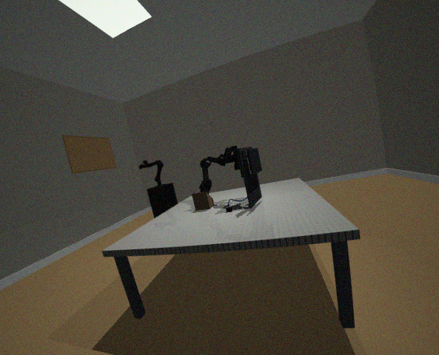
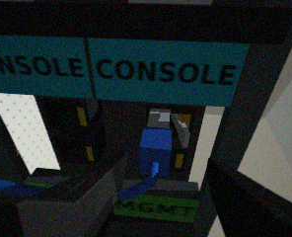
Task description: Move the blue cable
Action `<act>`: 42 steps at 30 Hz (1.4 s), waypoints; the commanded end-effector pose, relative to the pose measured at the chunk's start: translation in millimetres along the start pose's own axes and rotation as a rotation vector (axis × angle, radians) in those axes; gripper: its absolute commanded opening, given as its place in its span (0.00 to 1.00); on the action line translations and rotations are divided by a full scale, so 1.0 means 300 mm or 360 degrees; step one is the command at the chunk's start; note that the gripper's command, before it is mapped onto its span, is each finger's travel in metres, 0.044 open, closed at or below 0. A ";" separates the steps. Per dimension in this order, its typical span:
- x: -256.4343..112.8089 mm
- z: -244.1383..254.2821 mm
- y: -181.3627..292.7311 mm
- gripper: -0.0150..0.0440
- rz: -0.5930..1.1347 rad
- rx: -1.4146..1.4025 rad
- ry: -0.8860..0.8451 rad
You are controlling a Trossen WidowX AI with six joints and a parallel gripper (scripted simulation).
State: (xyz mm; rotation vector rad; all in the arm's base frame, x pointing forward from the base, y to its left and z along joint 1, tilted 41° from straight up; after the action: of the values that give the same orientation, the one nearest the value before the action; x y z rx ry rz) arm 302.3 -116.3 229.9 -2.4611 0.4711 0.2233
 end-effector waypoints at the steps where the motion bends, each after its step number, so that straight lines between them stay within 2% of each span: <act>1: 0.024 0.002 -0.003 0.66 0.0006 0.0007 -0.0003; 24: 0.133 0.008 -0.027 0.66 0.0004 0.0007 0.0000; 42: 0.119 0.003 -0.027 0.46 -0.0002 0.0001 0.0002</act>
State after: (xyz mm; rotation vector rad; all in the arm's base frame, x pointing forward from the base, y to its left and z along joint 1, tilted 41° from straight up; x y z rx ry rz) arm 338.5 -120.0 224.2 -2.4611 0.4711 0.2190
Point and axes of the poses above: the point midway between the two fingers, 35 mm back from their tips, its own x axis out along the fingers, its own z axis across the jaws, y = z × x, the point moved 8 cm from there along -x, back along the fingers, and after that the axes turned 4 degrees about -x, right-handed, at the moved point
